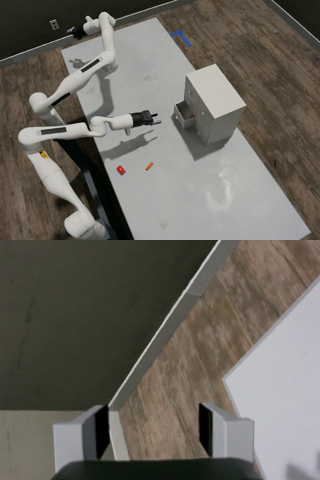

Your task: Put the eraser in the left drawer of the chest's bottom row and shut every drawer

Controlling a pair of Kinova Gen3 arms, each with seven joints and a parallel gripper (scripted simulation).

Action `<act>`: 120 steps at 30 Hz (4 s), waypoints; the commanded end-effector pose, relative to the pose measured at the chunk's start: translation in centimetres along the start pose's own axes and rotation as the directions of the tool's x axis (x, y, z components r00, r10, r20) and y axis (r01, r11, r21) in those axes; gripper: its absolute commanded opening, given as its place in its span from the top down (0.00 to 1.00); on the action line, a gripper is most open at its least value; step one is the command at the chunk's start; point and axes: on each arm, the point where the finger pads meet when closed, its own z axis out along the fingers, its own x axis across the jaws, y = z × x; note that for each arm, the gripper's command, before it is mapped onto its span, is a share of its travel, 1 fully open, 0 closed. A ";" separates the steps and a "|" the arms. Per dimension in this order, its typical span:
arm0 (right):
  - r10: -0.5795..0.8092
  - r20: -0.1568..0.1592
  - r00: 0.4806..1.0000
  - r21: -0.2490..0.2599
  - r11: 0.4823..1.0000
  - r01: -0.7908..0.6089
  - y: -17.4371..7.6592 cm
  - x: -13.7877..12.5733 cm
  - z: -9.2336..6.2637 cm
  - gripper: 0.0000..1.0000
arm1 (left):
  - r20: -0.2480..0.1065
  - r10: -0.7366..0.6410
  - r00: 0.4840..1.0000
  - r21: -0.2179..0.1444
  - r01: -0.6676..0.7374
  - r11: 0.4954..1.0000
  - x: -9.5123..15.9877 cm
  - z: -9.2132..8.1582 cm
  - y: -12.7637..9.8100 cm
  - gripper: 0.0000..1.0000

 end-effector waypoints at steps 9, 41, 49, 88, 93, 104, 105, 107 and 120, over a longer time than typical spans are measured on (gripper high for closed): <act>0.001 0.000 1.000 -0.001 1.000 -0.001 0.1 0.0 0.0 1.00 | 0.000 -0.002 1.000 0.001 0.002 1.000 -0.1 -0.1 0.0 0.00; 0.001 -0.002 1.000 -0.002 1.000 -0.001 -1.9 -0.1 3.8 1.00 | 0.000 -0.002 1.000 0.001 0.002 1.000 -0.1 -0.1 0.0 0.00; 0.001 -0.002 1.000 -0.002 1.000 -0.001 -3.7 -0.2 7.3 1.00 | 0.000 -0.002 1.000 0.001 0.002 1.000 -0.1 -0.1 0.0 0.00; 0.001 -0.002 1.000 -0.002 1.000 -0.001 -4.4 -0.2 8.6 1.00 | 0.000 -0.002 1.000 0.001 0.002 1.000 -0.1 -0.1 0.0 0.00; 0.001 -0.002 1.000 -0.002 1.000 -0.001 -4.4 -0.2 8.7 1.00 | 0.000 -0.002 1.000 0.001 0.002 1.000 -0.1 -0.1 0.0 0.00; 0.001 -0.002 1.000 -0.002 1.000 -0.001 -4.2 -0.2 9.3 1.00 | 0.000 -0.002 1.000 0.001 0.002 1.000 -0.1 -0.1 0.0 0.00; 0.001 -0.002 1.000 -0.002 1.000 -0.001 -4.1 -0.2 9.4 1.00 | 0.000 -0.002 1.000 0.001 0.002 1.000 -0.1 -0.1 0.0 0.00; 0.001 -0.002 1.000 -0.002 1.000 -0.001 -4.1 -0.2 9.4 1.00 | 0.000 -0.002 1.000 0.001 0.002 1.000 -0.1 -0.1 0.0 0.00; 0.001 -0.002 1.000 -0.002 1.000 -0.001 -3.5 -0.2 11.0 1.00 | 0.000 -0.002 1.000 0.001 0.002 1.000 -0.1 -0.1 0.0 0.00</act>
